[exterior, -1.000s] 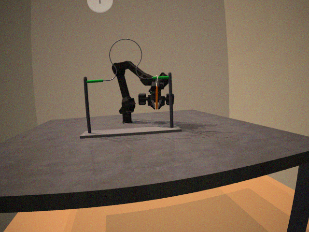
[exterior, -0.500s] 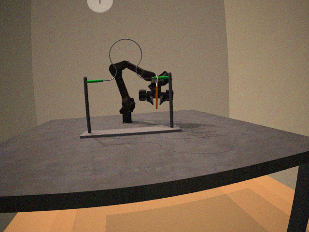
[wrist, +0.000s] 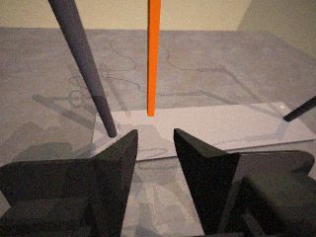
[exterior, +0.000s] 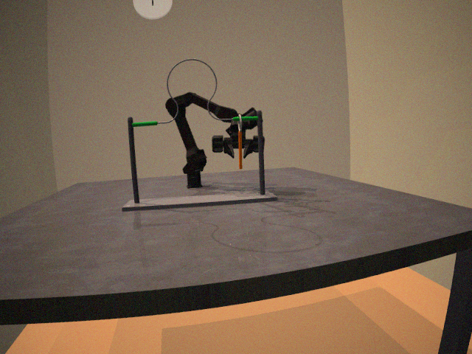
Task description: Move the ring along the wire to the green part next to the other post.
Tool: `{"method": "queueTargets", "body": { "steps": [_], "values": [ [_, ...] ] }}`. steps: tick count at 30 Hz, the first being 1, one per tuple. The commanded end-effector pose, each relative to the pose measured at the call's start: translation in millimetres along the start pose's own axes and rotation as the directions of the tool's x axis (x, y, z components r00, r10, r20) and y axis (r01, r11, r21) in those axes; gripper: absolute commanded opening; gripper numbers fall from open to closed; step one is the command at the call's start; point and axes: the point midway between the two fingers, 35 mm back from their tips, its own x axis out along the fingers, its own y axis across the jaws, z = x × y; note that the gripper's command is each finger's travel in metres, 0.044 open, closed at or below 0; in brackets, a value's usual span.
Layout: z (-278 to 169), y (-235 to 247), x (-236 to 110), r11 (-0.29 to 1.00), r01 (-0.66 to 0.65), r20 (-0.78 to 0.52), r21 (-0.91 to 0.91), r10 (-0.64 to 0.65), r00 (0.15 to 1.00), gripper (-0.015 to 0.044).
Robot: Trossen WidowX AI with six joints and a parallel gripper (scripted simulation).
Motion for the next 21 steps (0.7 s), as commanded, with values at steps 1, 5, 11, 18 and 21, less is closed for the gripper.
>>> {"method": "queueTargets", "body": {
  "steps": [1, 5, 11, 18, 21],
  "values": [
    [0.7, -0.4, -0.2, 1.000, 0.002, 0.003, 0.007, -0.002, 1.000, 0.0160],
    [-0.6, 0.6, -6.2, 1.000, 0.000, -0.003, 0.001, 0.000, 1.000, 0.0212],
    [1.2, -1.5, -49.4, 1.000, -0.001, 0.004, -0.001, 0.001, 1.000, 0.0370],
    [1.2, -1.5, -49.4, 1.000, -0.001, 0.004, -0.001, 0.001, 1.000, 0.0440],
    [1.2, -1.5, -49.4, 1.000, -0.001, 0.004, -0.001, 0.001, 1.000, 0.0440]
  ]
}}
